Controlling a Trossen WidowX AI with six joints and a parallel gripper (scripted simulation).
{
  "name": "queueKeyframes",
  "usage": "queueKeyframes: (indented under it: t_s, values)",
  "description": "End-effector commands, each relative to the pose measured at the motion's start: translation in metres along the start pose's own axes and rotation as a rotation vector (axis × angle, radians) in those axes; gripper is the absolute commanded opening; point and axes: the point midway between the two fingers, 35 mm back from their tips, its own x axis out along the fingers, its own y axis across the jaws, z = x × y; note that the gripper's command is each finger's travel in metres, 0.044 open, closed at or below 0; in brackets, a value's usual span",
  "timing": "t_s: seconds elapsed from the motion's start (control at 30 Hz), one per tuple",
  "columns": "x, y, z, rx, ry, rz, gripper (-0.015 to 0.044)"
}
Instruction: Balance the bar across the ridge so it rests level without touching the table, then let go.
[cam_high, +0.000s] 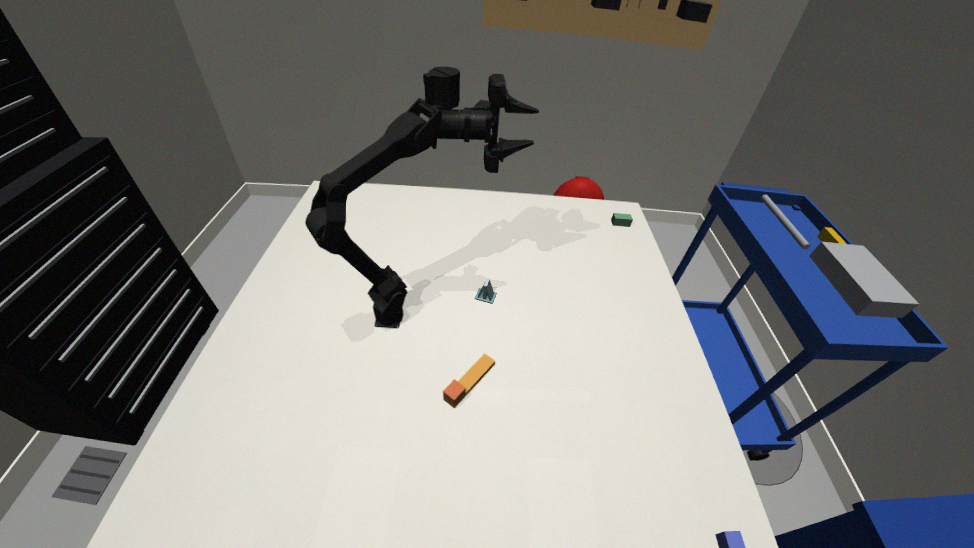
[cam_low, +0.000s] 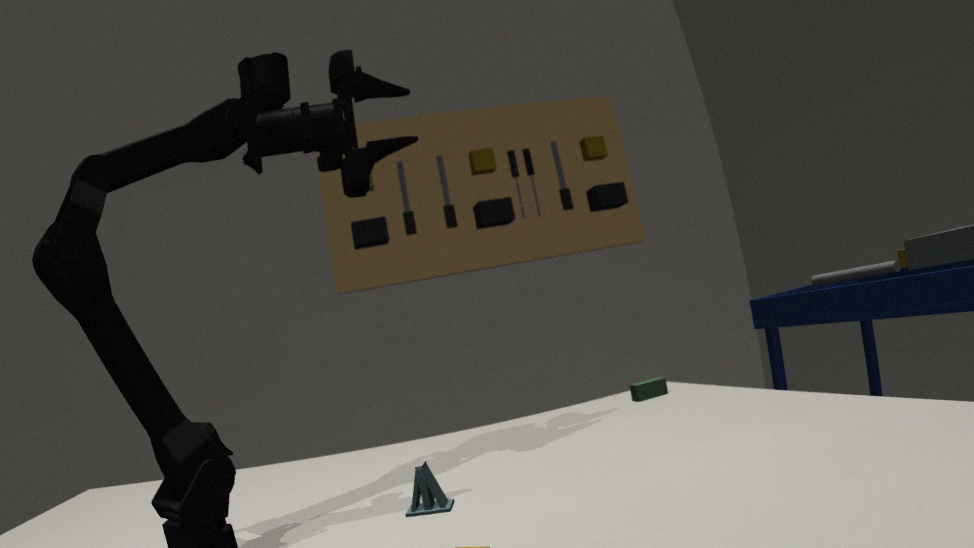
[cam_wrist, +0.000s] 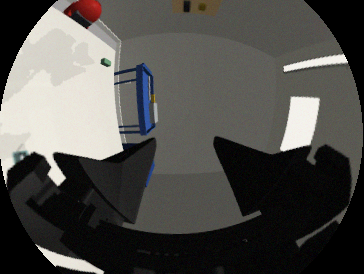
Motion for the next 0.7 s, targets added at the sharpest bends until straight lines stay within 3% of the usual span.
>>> queueKeyframes:
  t_s: [0.0, 0.67]
  values:
    - [0.014, 0.019, -0.006, -0.034, 0.024, 0.061, 0.0315]
    - [0.058, 0.112, -0.077, -0.132, 0.186, 0.400, 0.0315]
